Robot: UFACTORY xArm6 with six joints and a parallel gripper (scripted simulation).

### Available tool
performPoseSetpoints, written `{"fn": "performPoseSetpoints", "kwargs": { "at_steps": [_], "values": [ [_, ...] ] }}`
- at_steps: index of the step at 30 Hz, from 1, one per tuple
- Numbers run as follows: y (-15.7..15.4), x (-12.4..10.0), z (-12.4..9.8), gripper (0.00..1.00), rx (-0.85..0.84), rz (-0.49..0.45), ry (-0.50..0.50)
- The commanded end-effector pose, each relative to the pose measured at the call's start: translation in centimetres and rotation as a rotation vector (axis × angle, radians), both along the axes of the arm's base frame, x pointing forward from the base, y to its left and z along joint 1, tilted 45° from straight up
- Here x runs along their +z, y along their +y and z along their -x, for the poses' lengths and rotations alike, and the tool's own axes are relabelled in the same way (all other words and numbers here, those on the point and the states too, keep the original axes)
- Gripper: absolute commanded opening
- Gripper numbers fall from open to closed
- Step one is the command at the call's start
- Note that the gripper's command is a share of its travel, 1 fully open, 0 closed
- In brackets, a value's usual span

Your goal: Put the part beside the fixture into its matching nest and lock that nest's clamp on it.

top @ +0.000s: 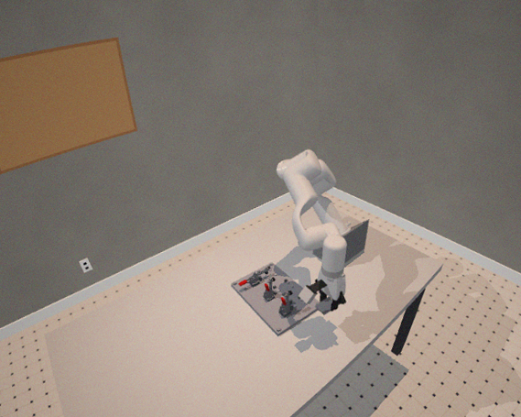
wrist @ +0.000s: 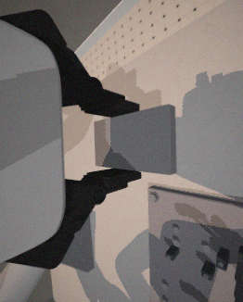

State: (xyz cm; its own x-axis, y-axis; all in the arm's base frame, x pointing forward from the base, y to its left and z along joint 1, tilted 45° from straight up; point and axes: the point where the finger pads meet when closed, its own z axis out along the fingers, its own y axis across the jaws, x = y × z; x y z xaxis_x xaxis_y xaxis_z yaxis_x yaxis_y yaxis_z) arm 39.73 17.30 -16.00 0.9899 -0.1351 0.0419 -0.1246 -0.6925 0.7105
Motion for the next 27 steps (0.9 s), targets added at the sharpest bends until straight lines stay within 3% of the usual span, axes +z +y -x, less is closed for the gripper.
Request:
{"fn": "performPoseSetpoints", "kwargs": {
  "at_steps": [1, 27],
  "values": [
    [0.18, 0.1, -0.14, 0.0, 0.005, -0.004, 0.0],
    [-0.62, -0.69, -0.16, 0.0, 0.005, -0.004, 0.0]
  ]
}}
